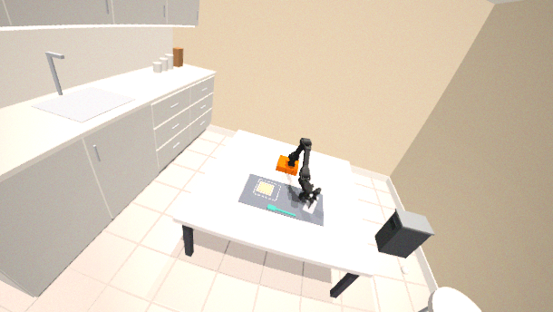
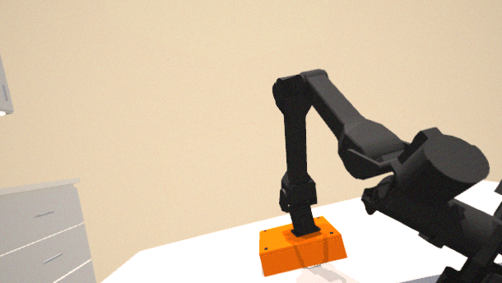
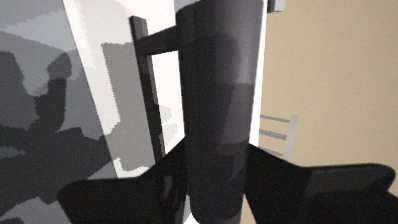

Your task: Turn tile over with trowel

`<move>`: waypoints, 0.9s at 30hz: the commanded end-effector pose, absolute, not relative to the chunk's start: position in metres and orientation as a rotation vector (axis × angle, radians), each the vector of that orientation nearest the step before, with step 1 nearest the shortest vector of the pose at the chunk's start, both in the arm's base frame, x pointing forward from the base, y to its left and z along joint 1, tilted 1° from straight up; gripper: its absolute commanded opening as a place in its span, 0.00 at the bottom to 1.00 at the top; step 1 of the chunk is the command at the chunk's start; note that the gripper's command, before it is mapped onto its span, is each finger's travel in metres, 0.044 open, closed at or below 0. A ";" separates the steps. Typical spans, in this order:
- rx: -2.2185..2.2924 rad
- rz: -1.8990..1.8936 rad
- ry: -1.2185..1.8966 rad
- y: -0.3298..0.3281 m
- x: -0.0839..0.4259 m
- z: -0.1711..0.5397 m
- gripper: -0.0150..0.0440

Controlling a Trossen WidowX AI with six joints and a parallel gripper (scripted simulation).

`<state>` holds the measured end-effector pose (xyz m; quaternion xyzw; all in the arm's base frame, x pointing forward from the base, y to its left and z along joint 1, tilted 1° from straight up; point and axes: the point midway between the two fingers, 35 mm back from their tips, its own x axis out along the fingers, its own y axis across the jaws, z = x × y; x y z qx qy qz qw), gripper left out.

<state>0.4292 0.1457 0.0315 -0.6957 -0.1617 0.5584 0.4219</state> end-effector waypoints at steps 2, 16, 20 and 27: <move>-1.744 1.395 -0.417 0.147 0.429 0.032 0.61; -1.745 1.395 -0.416 0.143 0.428 0.035 0.76; -1.746 1.397 -0.412 0.125 0.421 0.051 0.76; -1.746 1.397 -0.408 0.104 0.410 0.070 0.76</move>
